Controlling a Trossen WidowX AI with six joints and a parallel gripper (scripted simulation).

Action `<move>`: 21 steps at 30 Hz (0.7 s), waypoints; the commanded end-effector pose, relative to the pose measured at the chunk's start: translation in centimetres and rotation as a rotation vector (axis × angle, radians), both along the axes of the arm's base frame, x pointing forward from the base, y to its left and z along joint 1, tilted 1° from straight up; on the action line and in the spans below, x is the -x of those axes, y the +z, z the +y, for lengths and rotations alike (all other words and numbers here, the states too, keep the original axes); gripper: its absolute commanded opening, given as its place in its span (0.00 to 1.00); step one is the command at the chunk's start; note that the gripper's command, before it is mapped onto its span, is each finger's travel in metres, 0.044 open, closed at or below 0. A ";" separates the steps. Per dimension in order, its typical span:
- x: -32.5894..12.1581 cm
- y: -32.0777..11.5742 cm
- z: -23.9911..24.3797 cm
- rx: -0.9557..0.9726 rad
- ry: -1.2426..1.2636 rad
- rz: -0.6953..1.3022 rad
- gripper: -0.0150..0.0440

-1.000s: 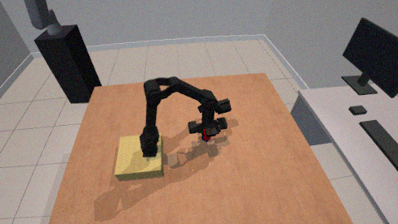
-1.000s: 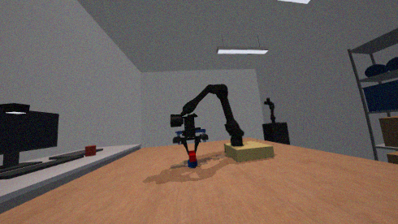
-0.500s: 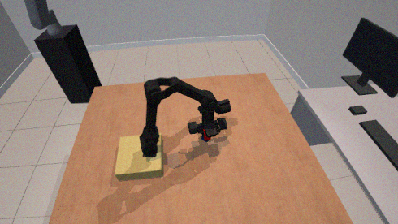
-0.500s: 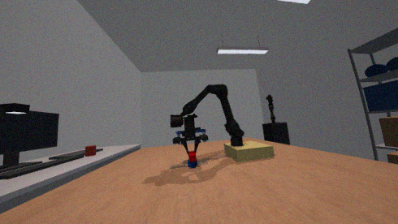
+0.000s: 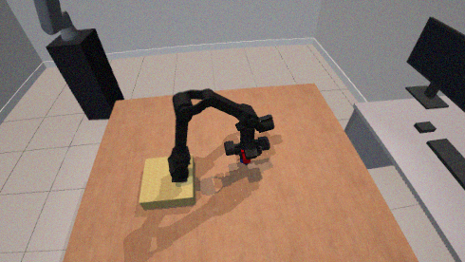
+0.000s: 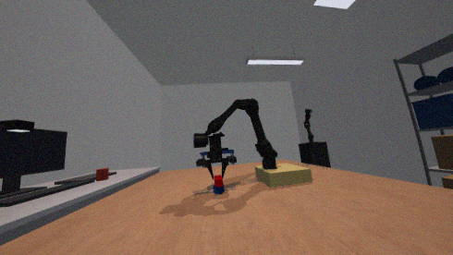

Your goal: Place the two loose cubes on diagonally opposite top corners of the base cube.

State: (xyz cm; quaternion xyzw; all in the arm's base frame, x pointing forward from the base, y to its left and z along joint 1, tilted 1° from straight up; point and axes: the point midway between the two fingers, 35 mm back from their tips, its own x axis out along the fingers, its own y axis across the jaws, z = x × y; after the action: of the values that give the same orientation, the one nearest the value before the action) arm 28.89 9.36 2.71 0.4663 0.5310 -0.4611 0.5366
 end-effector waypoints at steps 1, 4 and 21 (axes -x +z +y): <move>0.0 0.6 0.0 -0.001 0.001 -0.001 0.60; 0.0 1.0 0.0 0.000 0.000 0.000 0.60; 0.0 3.3 0.0 0.000 0.000 0.000 0.60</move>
State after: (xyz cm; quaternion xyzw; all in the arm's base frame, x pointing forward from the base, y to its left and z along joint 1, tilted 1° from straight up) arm 28.80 9.33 5.38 0.4647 0.5320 -0.4627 0.5357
